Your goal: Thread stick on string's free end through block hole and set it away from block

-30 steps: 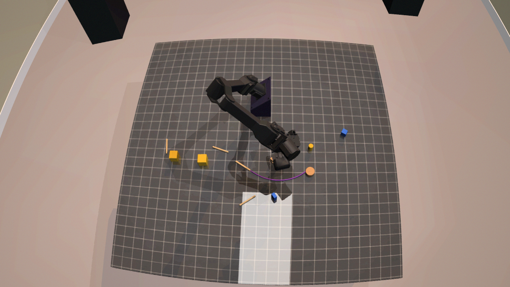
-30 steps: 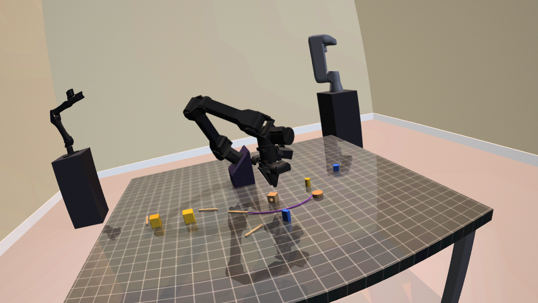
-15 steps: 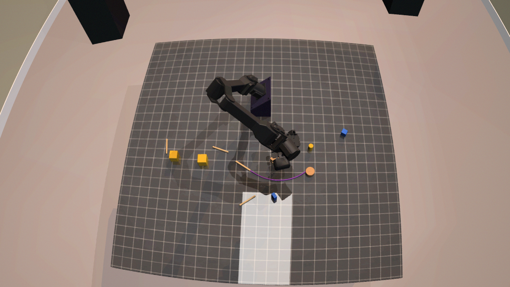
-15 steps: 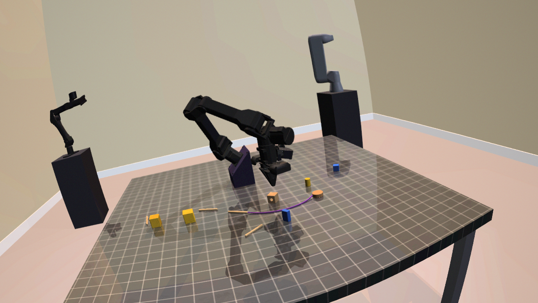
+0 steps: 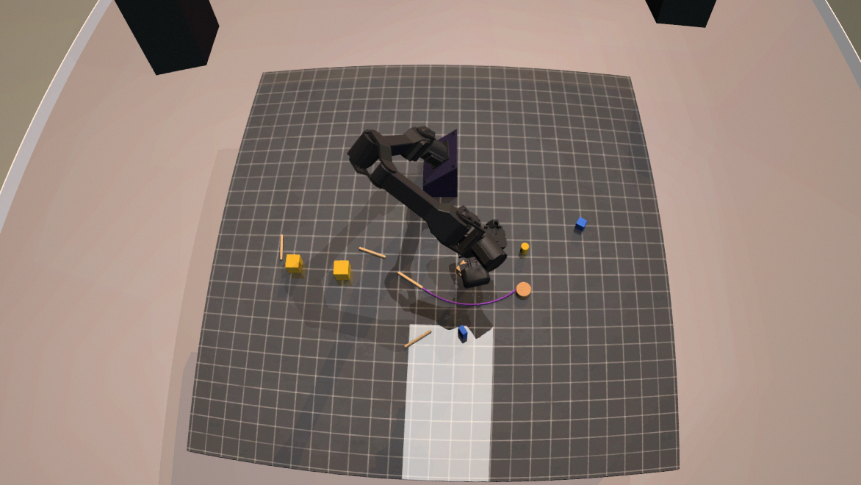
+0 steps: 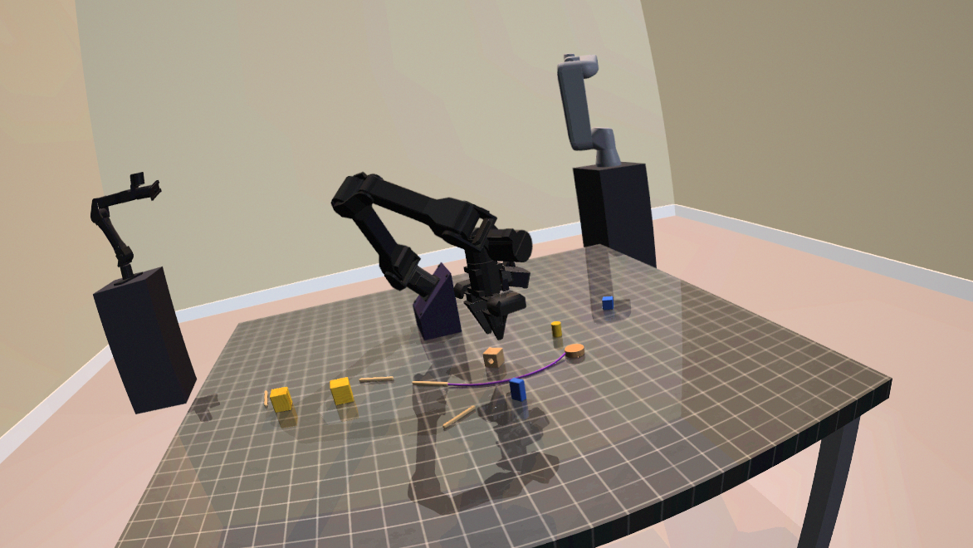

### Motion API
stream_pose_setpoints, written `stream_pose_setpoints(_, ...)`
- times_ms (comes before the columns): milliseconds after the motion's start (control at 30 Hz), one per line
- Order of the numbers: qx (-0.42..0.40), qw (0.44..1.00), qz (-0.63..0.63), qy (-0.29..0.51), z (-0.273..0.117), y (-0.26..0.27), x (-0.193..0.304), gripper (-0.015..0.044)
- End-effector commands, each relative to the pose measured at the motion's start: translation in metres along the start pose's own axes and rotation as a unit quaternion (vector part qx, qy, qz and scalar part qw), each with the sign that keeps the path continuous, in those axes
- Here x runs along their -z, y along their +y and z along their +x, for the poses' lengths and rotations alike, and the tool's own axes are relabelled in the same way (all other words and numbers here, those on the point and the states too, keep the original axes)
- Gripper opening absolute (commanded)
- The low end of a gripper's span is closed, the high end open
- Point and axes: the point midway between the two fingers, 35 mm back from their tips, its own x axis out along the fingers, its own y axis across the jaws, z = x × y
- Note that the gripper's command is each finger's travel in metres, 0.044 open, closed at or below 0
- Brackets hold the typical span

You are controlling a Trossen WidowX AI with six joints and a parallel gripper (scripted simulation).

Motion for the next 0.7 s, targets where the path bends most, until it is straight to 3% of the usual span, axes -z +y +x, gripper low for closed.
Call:
stream_pose_setpoints(0,0.000,1.000,0.000,0.000,0.0000,0.0000,0.0000,0.0215)
stream_pose_setpoints(267,0.000,1.000,0.000,0.000,0.0000,0.0000,0.0000,0.0005)
stream_pose_setpoints(667,0.000,1.000,0.000,0.000,0.0000,0.0000,0.0000,0.0000)
